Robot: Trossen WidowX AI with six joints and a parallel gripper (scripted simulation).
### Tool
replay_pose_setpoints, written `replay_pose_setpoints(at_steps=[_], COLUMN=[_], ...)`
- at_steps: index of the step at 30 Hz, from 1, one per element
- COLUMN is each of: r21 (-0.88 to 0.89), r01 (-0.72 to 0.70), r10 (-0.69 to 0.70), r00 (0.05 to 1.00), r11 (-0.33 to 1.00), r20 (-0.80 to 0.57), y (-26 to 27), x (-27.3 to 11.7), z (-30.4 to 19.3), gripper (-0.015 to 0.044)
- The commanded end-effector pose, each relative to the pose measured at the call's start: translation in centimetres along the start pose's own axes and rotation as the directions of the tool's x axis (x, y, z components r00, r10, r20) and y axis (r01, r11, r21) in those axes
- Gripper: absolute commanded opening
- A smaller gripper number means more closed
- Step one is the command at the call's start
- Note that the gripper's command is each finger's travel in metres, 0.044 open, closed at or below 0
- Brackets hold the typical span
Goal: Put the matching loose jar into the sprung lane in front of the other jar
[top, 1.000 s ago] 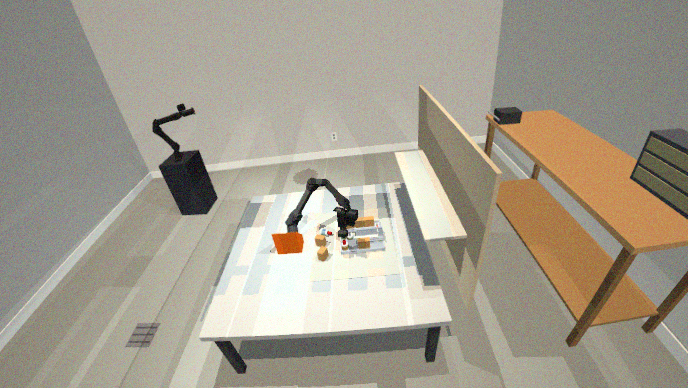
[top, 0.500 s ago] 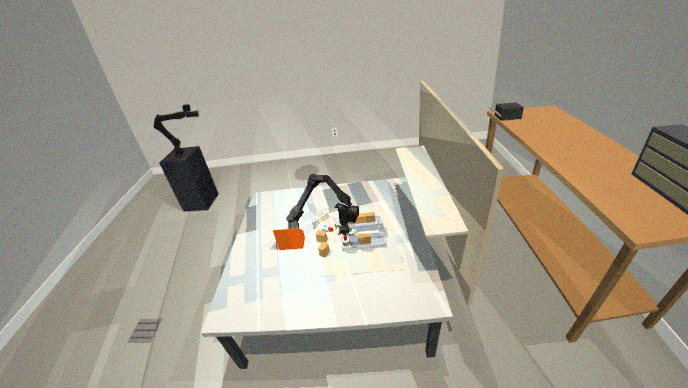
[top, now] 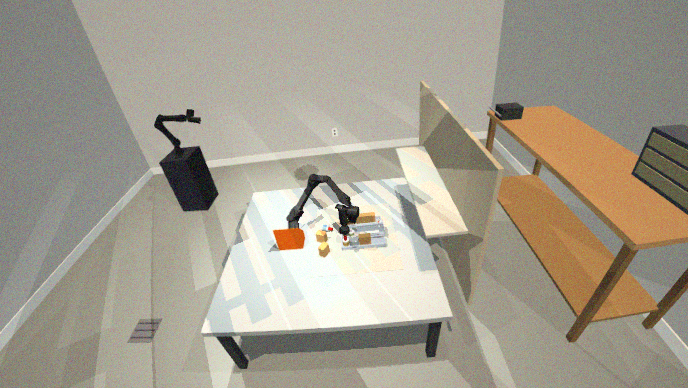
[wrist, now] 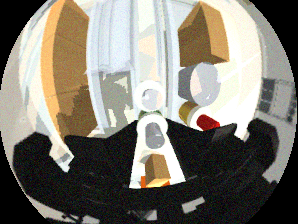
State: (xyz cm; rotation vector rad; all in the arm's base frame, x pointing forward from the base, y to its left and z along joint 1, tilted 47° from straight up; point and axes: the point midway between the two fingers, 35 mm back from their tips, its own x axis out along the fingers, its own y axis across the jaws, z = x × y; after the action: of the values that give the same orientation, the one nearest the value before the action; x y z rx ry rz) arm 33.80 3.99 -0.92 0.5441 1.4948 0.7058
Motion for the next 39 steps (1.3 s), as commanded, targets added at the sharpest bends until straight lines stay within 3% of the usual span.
replay_pose_setpoints(at_steps=[1,39], r21=[-0.009,-0.009], r01=[-0.008,-0.009], r10=[0.008,0.009], r00=[1.000,1.000], r11=[1.000,1.000], r20=[0.015,0.015], y=[0.2,0.2], x=[0.2,1.2], z=[0.4,0.0], gripper=[0.0000,0.0000])
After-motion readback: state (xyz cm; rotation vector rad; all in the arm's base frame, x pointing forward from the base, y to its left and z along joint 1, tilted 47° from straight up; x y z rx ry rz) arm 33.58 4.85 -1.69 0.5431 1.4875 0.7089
